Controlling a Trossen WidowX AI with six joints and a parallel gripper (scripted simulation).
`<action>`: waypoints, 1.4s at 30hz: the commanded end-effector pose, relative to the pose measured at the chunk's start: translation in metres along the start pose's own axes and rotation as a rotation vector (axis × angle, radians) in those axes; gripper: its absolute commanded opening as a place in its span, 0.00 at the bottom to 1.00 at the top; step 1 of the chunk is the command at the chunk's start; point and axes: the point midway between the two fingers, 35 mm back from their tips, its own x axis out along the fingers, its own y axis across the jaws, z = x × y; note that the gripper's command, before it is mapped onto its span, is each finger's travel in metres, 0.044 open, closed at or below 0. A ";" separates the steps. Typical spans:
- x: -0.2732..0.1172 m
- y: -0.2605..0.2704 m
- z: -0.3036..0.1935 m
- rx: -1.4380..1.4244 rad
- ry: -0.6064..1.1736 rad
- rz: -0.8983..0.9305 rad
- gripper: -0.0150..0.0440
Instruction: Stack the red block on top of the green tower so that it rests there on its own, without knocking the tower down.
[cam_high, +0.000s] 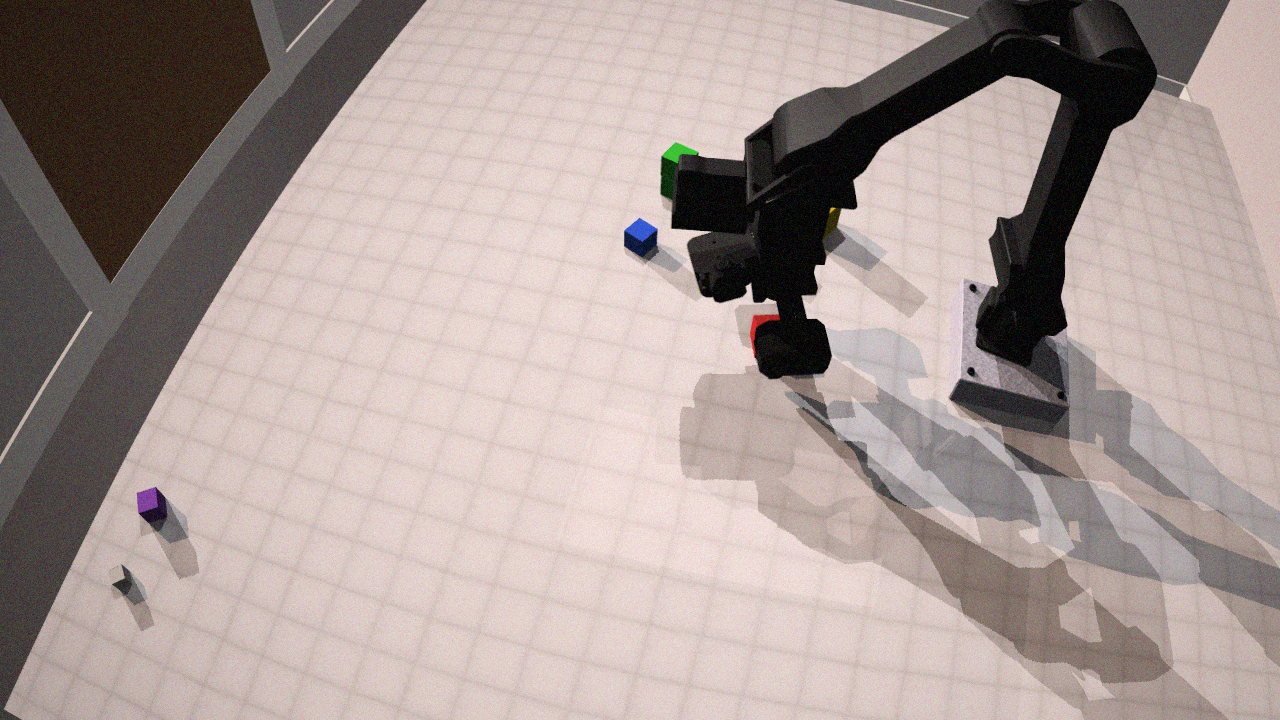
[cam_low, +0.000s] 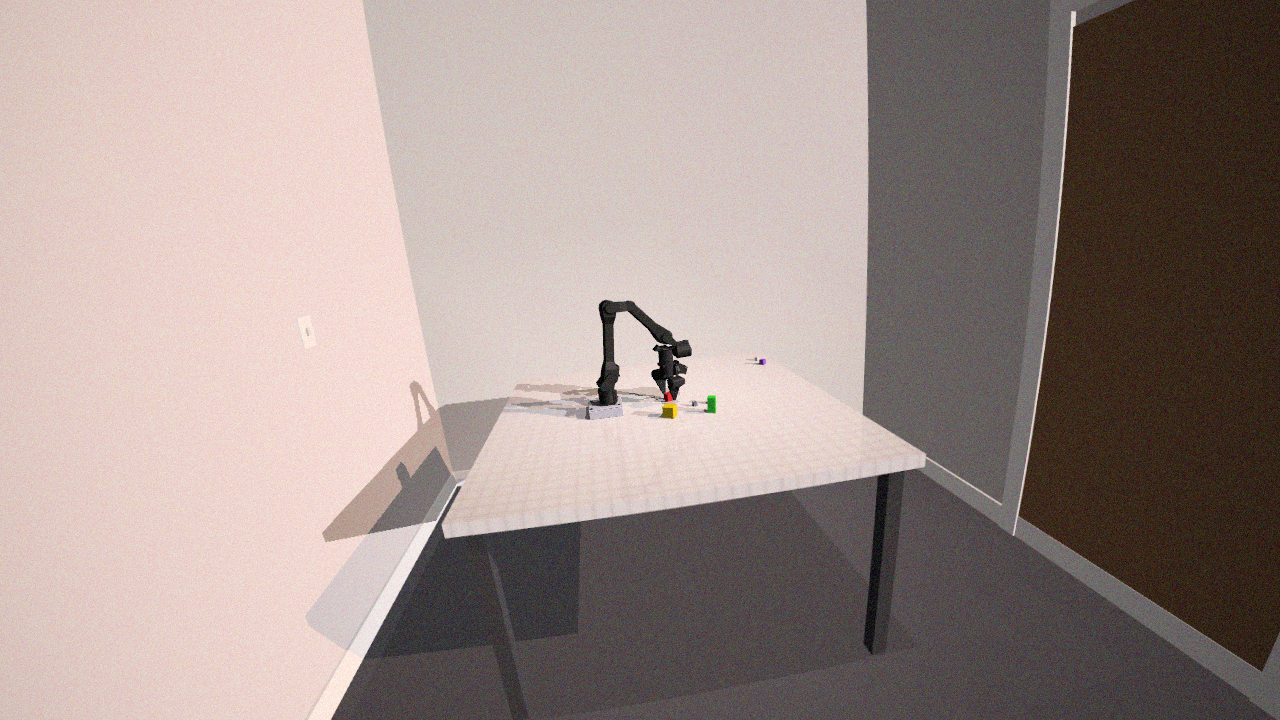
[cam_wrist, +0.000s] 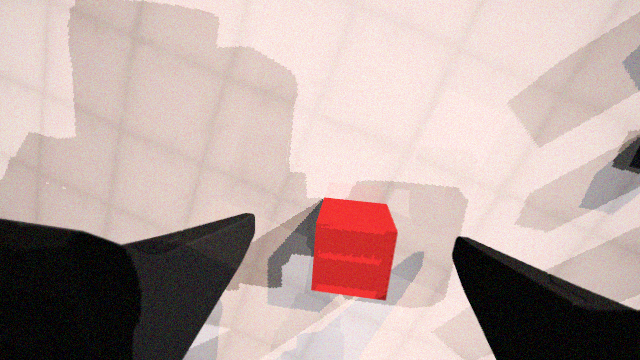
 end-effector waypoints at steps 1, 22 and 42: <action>0.004 0.000 -0.003 0.004 0.013 -0.003 1.00; 0.002 -0.001 -0.003 0.000 0.007 0.001 0.60; -0.043 -0.001 -0.001 0.004 0.012 -0.003 0.25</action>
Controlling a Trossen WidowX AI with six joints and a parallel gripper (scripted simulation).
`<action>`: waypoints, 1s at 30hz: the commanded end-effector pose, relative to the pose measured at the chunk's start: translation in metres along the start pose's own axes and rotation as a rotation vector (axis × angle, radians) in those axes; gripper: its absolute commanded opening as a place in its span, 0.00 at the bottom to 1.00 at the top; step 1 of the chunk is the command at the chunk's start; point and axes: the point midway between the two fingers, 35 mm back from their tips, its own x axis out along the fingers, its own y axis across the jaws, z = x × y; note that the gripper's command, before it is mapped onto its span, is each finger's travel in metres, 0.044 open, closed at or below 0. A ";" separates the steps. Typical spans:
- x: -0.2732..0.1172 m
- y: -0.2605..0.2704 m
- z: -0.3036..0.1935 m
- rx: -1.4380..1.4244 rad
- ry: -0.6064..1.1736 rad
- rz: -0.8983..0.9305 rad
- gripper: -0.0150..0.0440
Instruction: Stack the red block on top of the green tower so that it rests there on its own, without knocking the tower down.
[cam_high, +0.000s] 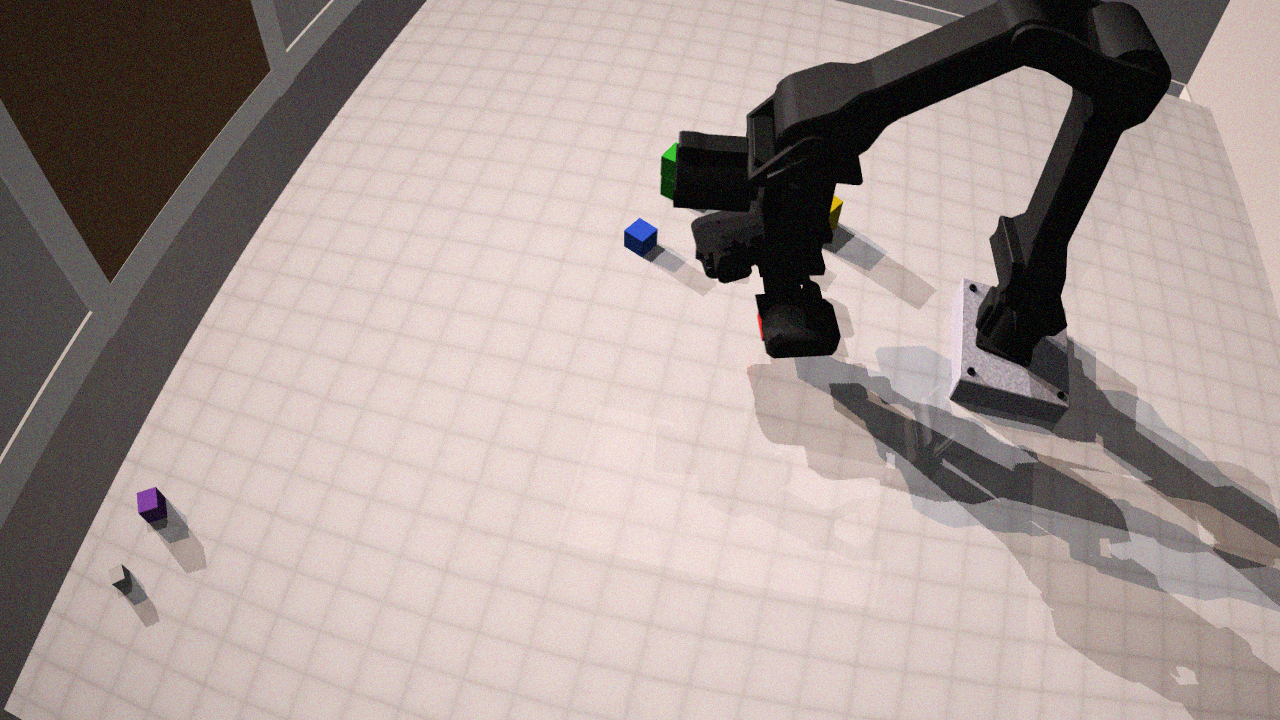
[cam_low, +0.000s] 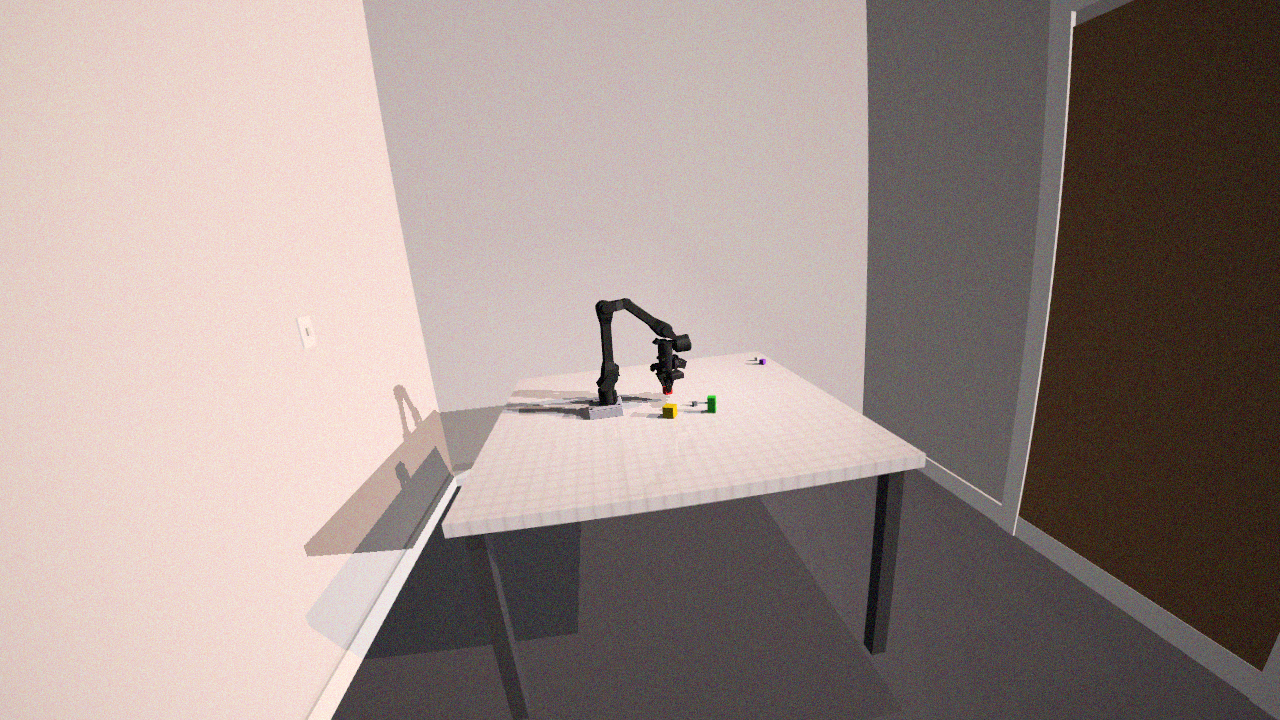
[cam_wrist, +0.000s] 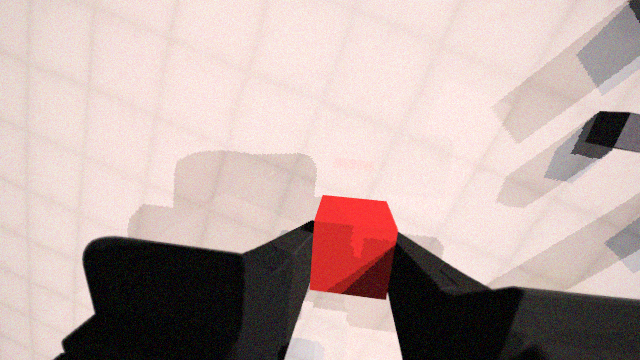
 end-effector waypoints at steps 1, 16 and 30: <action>-0.022 -0.001 0.002 -0.004 -0.016 -0.006 0.25; -0.088 0.000 0.001 -0.004 -0.016 -0.007 0.25; -0.090 -0.025 0.020 0.027 -0.027 -0.014 0.25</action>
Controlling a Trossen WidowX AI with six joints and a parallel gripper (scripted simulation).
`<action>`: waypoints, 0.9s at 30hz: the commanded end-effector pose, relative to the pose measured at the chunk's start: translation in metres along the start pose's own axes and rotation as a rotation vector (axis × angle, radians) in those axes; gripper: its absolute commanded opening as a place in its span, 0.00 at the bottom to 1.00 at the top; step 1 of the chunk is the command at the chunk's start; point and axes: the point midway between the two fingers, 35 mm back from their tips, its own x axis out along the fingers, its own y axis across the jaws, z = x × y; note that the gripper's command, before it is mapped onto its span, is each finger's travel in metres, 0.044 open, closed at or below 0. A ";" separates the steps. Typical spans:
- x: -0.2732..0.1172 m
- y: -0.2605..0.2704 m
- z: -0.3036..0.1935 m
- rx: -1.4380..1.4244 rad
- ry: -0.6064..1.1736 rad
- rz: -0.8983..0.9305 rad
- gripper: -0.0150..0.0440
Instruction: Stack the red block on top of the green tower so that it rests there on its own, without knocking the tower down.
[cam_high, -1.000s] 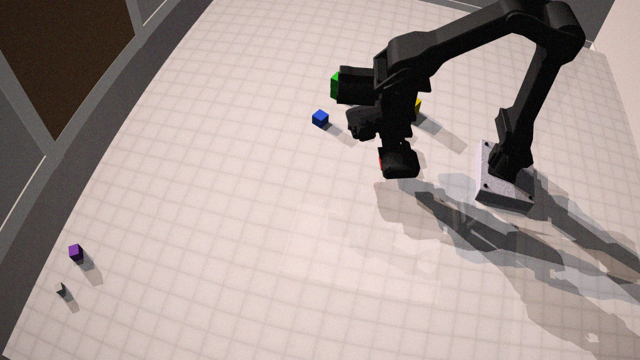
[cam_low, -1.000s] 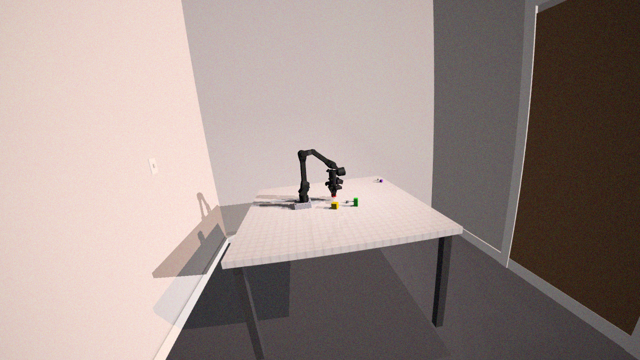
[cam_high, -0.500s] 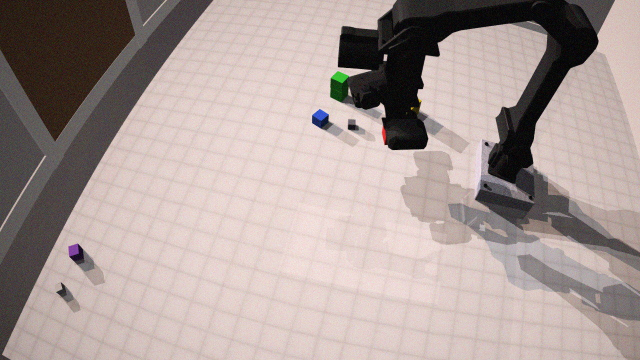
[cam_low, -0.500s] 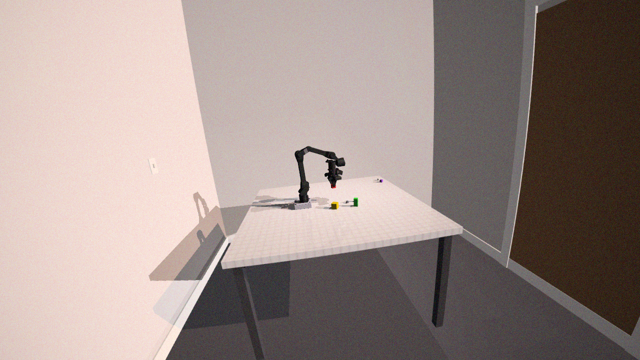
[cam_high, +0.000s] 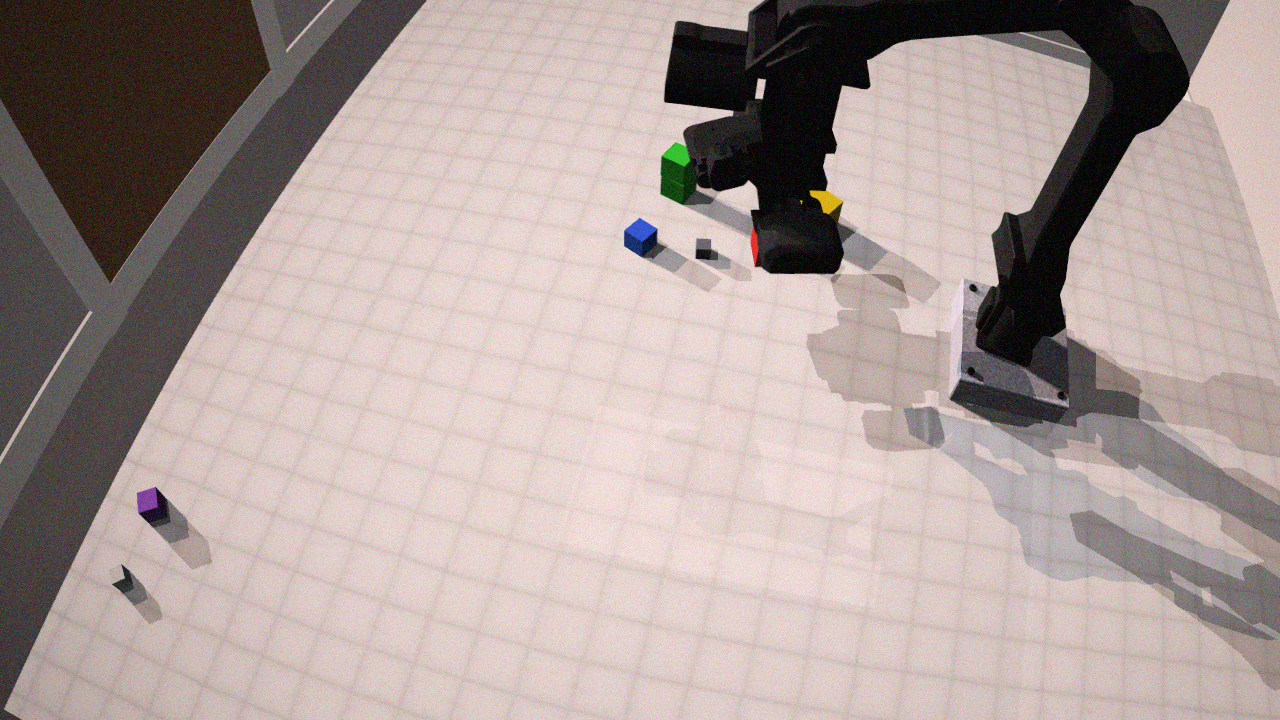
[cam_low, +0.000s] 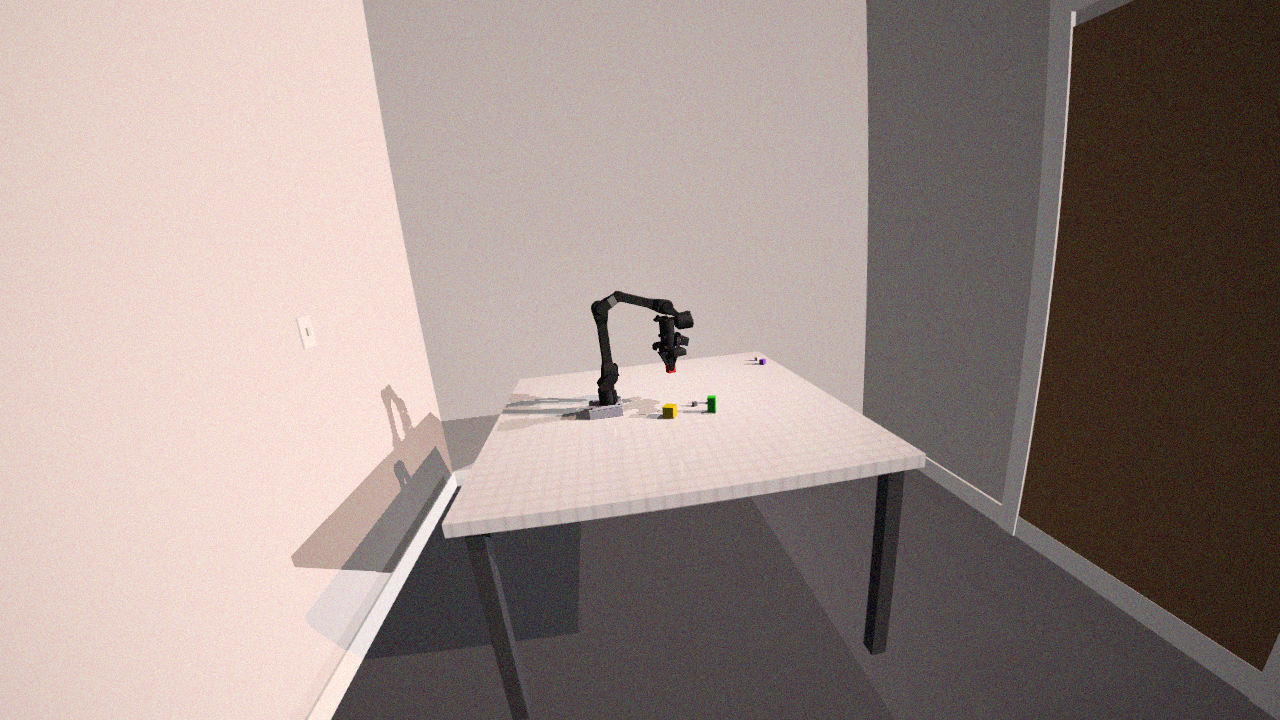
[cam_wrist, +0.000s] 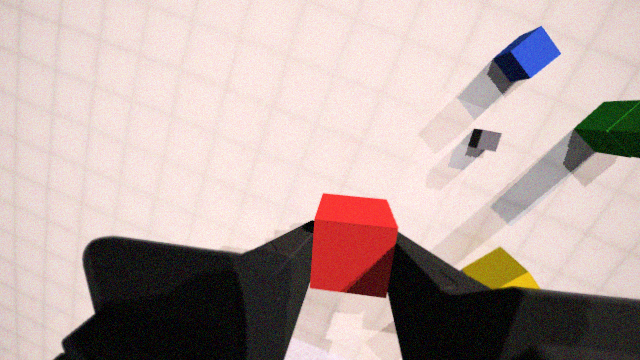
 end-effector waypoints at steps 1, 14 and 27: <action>0.001 -0.017 0.011 0.016 0.005 -0.009 0.25; -0.005 -0.079 0.040 0.011 0.005 -0.016 0.25; -0.004 -0.149 0.054 0.010 0.007 -0.021 0.25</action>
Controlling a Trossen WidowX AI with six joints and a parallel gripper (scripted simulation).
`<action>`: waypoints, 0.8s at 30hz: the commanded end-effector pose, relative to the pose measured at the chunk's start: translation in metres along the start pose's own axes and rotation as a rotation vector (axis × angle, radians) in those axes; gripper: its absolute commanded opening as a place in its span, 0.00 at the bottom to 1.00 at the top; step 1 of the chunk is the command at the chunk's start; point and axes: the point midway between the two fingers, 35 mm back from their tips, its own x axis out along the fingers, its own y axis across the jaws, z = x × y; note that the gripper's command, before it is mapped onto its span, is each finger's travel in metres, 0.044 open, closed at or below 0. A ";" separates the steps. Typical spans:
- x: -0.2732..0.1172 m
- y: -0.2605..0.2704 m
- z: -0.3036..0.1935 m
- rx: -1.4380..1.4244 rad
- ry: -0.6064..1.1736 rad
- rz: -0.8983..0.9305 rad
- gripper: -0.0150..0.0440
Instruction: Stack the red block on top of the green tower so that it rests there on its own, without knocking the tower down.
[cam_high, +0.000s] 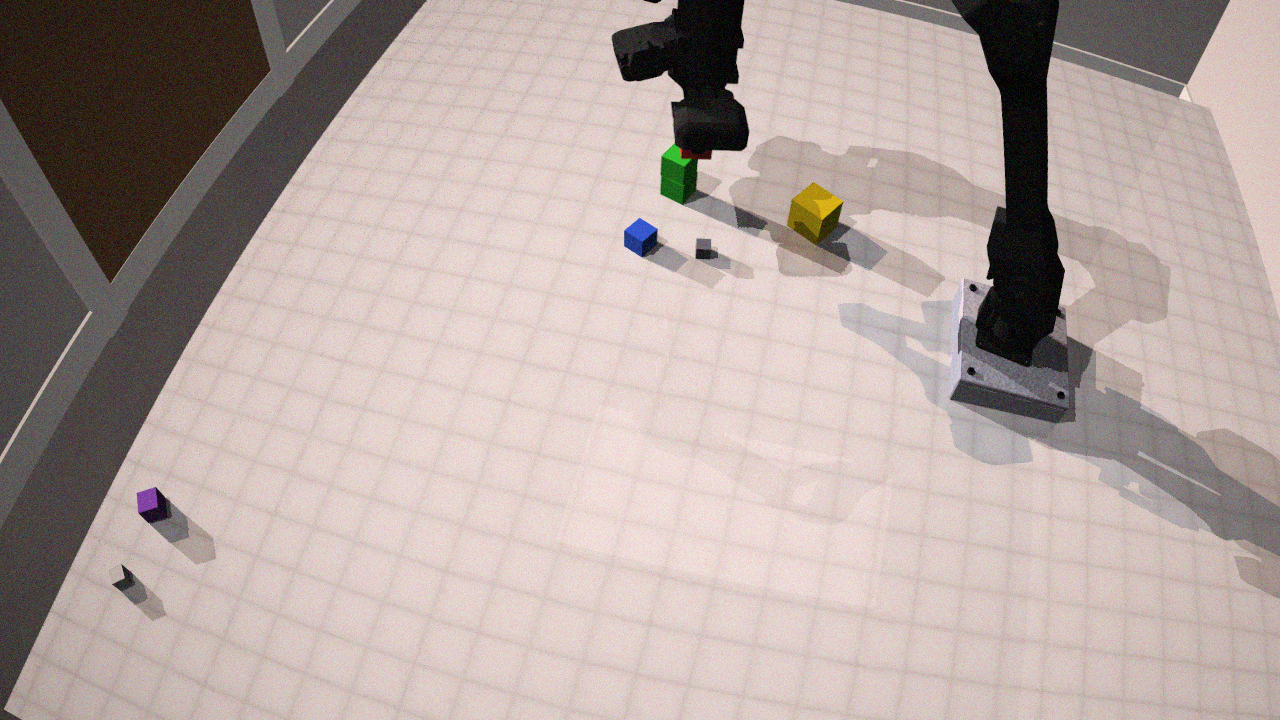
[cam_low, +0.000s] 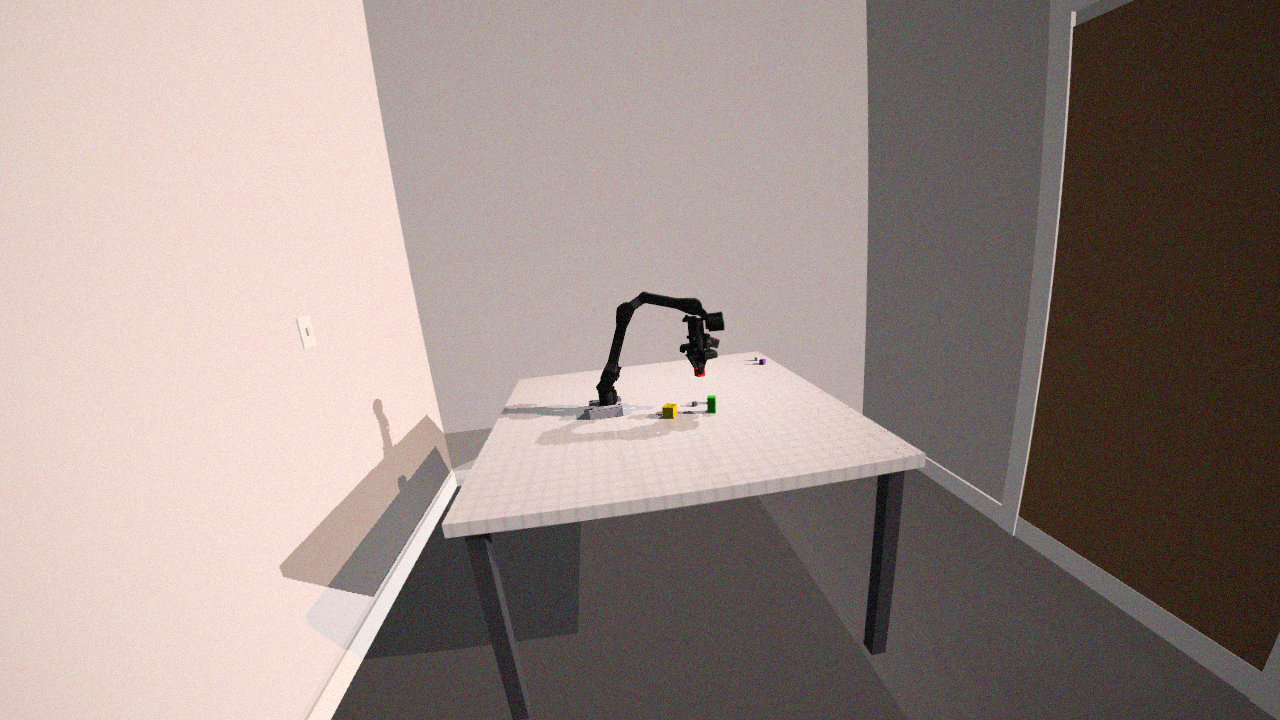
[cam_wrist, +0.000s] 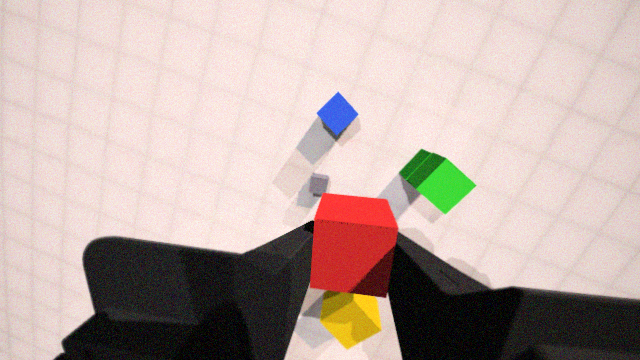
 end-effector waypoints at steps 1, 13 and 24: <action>0.004 -0.017 0.003 -0.011 0.014 0.001 0.25; 0.009 -0.066 0.009 -0.035 0.018 0.002 0.25; 0.034 -0.069 0.004 -0.036 0.019 0.002 0.25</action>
